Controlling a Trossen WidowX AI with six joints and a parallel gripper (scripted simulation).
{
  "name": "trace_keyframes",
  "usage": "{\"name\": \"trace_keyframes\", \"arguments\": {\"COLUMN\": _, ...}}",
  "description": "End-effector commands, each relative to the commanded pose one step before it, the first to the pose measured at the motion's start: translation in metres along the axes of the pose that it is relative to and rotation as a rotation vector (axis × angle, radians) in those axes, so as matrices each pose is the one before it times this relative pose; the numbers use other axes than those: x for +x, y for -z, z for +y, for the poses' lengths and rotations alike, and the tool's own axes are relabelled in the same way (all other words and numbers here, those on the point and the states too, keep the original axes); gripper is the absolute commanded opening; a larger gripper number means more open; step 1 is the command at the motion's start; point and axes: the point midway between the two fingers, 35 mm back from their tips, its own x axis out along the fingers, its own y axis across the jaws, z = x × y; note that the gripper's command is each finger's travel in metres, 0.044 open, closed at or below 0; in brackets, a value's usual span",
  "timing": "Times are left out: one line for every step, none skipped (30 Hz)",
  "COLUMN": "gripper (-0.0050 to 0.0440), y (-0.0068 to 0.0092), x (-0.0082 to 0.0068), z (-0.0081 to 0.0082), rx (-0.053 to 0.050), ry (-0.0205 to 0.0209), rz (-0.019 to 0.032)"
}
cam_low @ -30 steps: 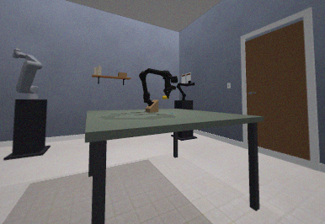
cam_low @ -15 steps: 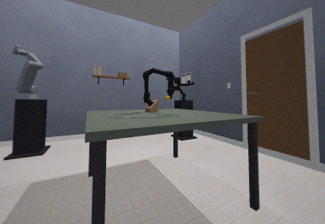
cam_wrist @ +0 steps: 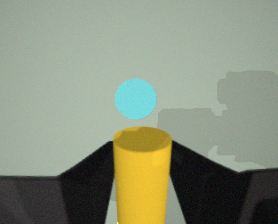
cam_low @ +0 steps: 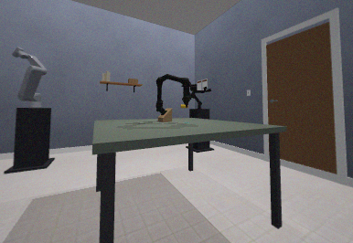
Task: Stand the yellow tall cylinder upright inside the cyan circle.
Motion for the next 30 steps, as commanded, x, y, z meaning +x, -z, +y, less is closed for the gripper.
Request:
{"name": "trace_keyframes", "arguments": {"gripper": 0.0105, "y": 0.00194, "x": -0.0041, "z": -0.00232, "rx": 0.0095, "ry": -0.0085, "rz": -0.02764}}
{"name": "trace_keyframes", "arguments": {"gripper": 0.0105, "y": -0.00001, "x": 0.00076, "z": 0.00019, "rx": 0.001, "ry": -0.00581, "rz": -0.00561}}
{"name": "trace_keyframes", "arguments": {"gripper": 0.0105, "y": -0.00001, "x": 0.00077, "z": 0.00019, "rx": 0.001, "ry": -0.00585, "rz": -0.00573}}
{"name": "trace_keyframes", "arguments": {"gripper": 0.0105, "y": -0.00001, "x": 0.00076, "z": 0.00018, "rx": 0.001, "ry": -0.00581, "rz": -0.00578}}
{"name": "trace_keyframes", "arguments": {"gripper": 0.0105, "y": -0.00001, "x": 0.00075, "z": 0.00018, "rx": 0.0009, "ry": -0.00576, "rz": -0.00582}}
{"name": "trace_keyframes", "arguments": {"gripper": 0.0105, "y": -0.00001, "x": 0.00074, "z": 0.00017, "rx": 0.0009, "ry": -0.00572, "rz": -0.00587}}
{"name": "trace_keyframes", "arguments": {"gripper": 0.0105, "y": -0.00001, "x": 0.00074, "z": 0.00017, "rx": 0.0009, "ry": -0.00568, "rz": -0.00591}}
{"name": "trace_keyframes", "arguments": {"gripper": 0.0105, "y": -0.00001, "x": 0.00073, "z": 0.00016, "rx": 0.0009, "ry": -0.00563, "rz": -0.00596}}
{"name": "trace_keyframes", "arguments": {"gripper": 0.0105, "y": -0.00001, "x": 0.00072, "z": 0.00016, "rx": 0.0009, "ry": -0.00559, "rz": -0.006}}
{"name": "trace_keyframes", "arguments": {"gripper": 0.0105, "y": -0.00001, "x": 0.00071, "z": 0.00015, "rx": 0.0009, "ry": -0.00554, "rz": -0.00604}}
{"name": "trace_keyframes", "arguments": {"gripper": 0.0105, "y": -0.00001, "x": 0.0007, "z": 0.00015, "rx": 0.0009, "ry": -0.0055, "rz": -0.00609}}
{"name": "trace_keyframes", "arguments": {"gripper": 0.0105, "y": -0.00001, "x": 0.0007, "z": 0.00014, "rx": 0.0009, "ry": -0.00545, "rz": -0.00613}}
{"name": "trace_keyframes", "arguments": {"gripper": 0.0105, "y": -0.00001, "x": 0.00069, "z": 0.00013, "rx": 0.0008, "ry": -0.00541, "rz": -0.00617}}
{"name": "trace_keyframes", "arguments": {"gripper": 0.0105, "y": -0.00001, "x": 0.00068, "z": 0.00013, "rx": 0.0008, "ry": -0.00536, "rz": -0.00621}}
{"name": "trace_keyframes", "arguments": {"gripper": 0.0105, "y": -0.00001, "x": 0.00067, "z": 0.00012, "rx": 0.0008, "ry": -0.00531, "rz": -0.00626}}
{"name": "trace_keyframes", "arguments": {"gripper": 0.0105, "y": 0.0, "x": 0.00066, "z": 0.00012, "rx": 0.0008, "ry": -0.00526, "rz": -0.0063}}
{"name": "trace_keyframes", "arguments": {"gripper": 0.0105, "y": 0.0, "x": 0.0, "z": 0.0, "rx": 0.0, "ry": 0.0, "rz": 0.0}}
{"name": "trace_keyframes", "arguments": {"gripper": 0.0105, "y": 0.0, "x": 0.0, "z": 0.0, "rx": 0.0, "ry": 0.0, "rz": 0.0}}
{"name": "trace_keyframes", "arguments": {"gripper": 0.0105, "y": 0.0, "x": 0.00066, "z": 0.00011, "rx": 0.0008, "ry": -0.00522, "rz": -0.00634}}
{"name": "trace_keyframes", "arguments": {"gripper": 0.0105, "y": 0.0, "x": 0.00065, "z": 0.00011, "rx": 0.0008, "ry": -0.00517, "rz": -0.00638}}
{"name": "trace_keyframes", "arguments": {"gripper": 0.0105, "y": 0.0, "x": 0.00064, "z": 0.00011, "rx": 0.0007, "ry": -0.00512, "rz": -0.00642}}
{"name": "trace_keyframes", "arguments": {"gripper": 0.0105, "y": 0.0, "x": 0.00063, "z": 0.0001, "rx": 0.0007, "ry": -0.00507, "rz": -0.00646}}
{"name": "trace_keyframes", "arguments": {"gripper": 0.0105, "y": 0.0, "x": 0.00062, "z": 0.0001, "rx": 0.0007, "ry": -0.00502, "rz": -0.0065}}
{"name": "trace_keyframes", "arguments": {"gripper": 0.0105, "y": 0.0, "x": 0.00061, "z": 0.00009, "rx": 0.0007, "ry": -0.00497, "rz": -0.00654}}
{"name": "trace_keyframes", "arguments": {"gripper": 0.0105, "y": 0.0, "x": 0.00061, "z": 0.00009, "rx": 0.0007, "ry": -0.00492, "rz": -0.00658}}
{"name": "trace_keyframes", "arguments": {"gripper": 0.0105, "y": 0.0, "x": 0.0006, "z": 0.00008, "rx": 0.0007, "ry": -0.00487, "rz": -0.00662}}
{"name": "trace_keyframes", "arguments": {"gripper": 0.0105, "y": 0.0, "x": 0.00059, "z": 0.00008, "rx": 0.0006, "ry": -0.00482, "rz": -0.00666}}
{"name": "trace_keyframes", "arguments": {"gripper": 0.0105, "y": 0.0, "x": 0.00058, "z": 0.00007, "rx": 0.0006, "ry": -0.00477, "rz": -0.0067}}
{"name": "trace_keyframes", "arguments": {"gripper": 0.0105, "y": 0.0, "x": 0.00057, "z": 0.00007, "rx": 0.0006, "ry": -0.00472, "rz": -0.00674}}
{"name": "trace_keyframes", "arguments": {"gripper": 0.0105, "y": 0.0, "x": 0.00056, "z": 0.00006, "rx": 0.0006, "ry": -0.00467, "rz": -0.00677}}
